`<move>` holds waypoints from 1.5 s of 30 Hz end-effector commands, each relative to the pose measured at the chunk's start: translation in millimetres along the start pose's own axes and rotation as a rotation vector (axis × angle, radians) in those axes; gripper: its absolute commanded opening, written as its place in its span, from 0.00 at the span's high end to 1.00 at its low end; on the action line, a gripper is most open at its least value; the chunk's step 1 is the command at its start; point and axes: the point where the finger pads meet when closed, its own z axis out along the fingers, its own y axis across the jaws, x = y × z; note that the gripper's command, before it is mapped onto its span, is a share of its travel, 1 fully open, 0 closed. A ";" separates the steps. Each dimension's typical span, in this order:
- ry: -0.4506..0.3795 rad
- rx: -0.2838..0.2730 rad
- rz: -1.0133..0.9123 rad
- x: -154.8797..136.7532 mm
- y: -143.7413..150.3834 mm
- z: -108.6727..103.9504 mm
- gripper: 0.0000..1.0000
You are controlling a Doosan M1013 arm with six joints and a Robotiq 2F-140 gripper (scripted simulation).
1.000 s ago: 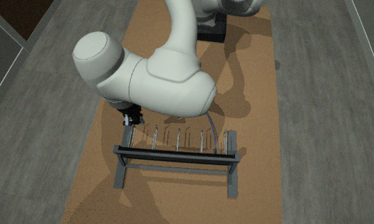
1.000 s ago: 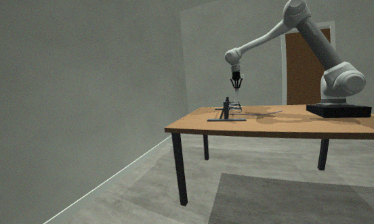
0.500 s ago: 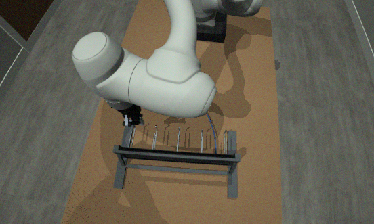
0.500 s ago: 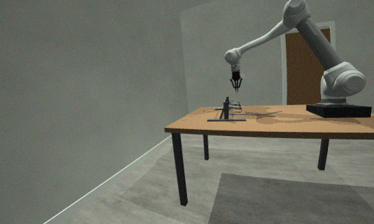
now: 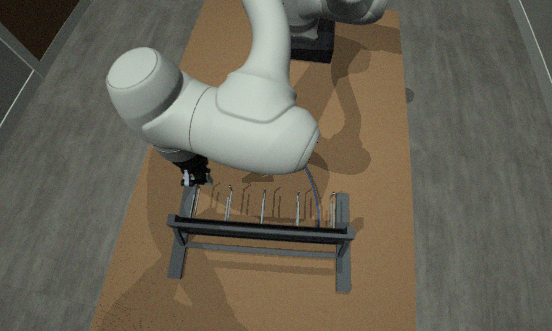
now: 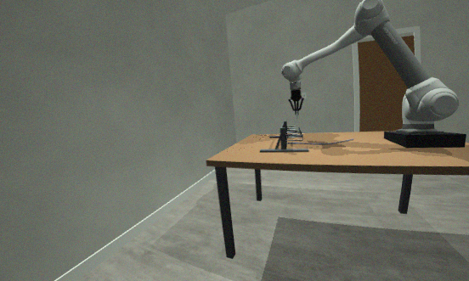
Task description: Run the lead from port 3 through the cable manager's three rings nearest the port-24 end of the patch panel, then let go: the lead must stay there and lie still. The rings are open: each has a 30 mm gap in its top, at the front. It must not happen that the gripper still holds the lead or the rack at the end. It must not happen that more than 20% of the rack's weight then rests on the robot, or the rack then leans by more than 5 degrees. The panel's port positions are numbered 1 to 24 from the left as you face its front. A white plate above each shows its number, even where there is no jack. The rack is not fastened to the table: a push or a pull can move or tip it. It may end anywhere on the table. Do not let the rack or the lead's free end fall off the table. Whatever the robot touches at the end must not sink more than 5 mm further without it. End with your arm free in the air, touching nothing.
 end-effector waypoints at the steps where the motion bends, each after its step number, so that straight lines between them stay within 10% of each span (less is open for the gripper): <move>1: -0.004 0.002 0.005 2.7 -1.9 -1.2 1.00; 45: -0.004 0.002 0.005 2.6 -2.0 13.5 1.00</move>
